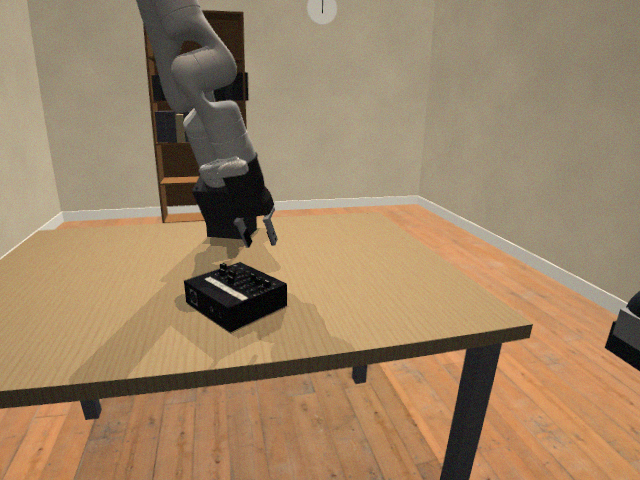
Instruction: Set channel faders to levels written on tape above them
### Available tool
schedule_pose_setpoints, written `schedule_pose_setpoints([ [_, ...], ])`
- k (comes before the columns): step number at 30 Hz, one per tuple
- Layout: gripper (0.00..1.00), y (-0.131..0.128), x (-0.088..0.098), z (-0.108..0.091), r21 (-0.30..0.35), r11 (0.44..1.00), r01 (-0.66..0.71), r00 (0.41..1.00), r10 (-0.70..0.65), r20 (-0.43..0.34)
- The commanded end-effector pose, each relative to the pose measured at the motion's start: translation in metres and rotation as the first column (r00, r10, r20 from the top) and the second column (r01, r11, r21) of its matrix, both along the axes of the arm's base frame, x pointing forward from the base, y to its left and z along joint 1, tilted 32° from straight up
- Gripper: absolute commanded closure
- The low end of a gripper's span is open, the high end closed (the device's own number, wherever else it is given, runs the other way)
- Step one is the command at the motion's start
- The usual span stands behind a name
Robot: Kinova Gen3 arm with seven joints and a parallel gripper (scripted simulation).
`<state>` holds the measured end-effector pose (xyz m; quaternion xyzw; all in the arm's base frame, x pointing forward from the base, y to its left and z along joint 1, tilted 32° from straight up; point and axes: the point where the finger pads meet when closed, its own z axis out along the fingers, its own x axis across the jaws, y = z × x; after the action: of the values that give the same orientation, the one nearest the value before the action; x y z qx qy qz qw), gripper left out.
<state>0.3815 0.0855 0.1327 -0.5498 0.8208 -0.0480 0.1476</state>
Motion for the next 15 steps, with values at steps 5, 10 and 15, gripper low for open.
schedule_pose_setpoints([
  [5, 0.00, -0.0023, 0.0036, -0.0102, 0.084, 0.970, 0.229, 0.973, -0.227, -0.036],
  [10, 0.00, -0.0028, 0.0051, -0.0125, 0.115, 0.943, 0.312, 0.950, -0.308, -0.052],
  [15, 0.00, -0.0035, 0.0070, -0.0153, 0.148, 0.902, 0.405, 0.914, -0.399, -0.073],
])
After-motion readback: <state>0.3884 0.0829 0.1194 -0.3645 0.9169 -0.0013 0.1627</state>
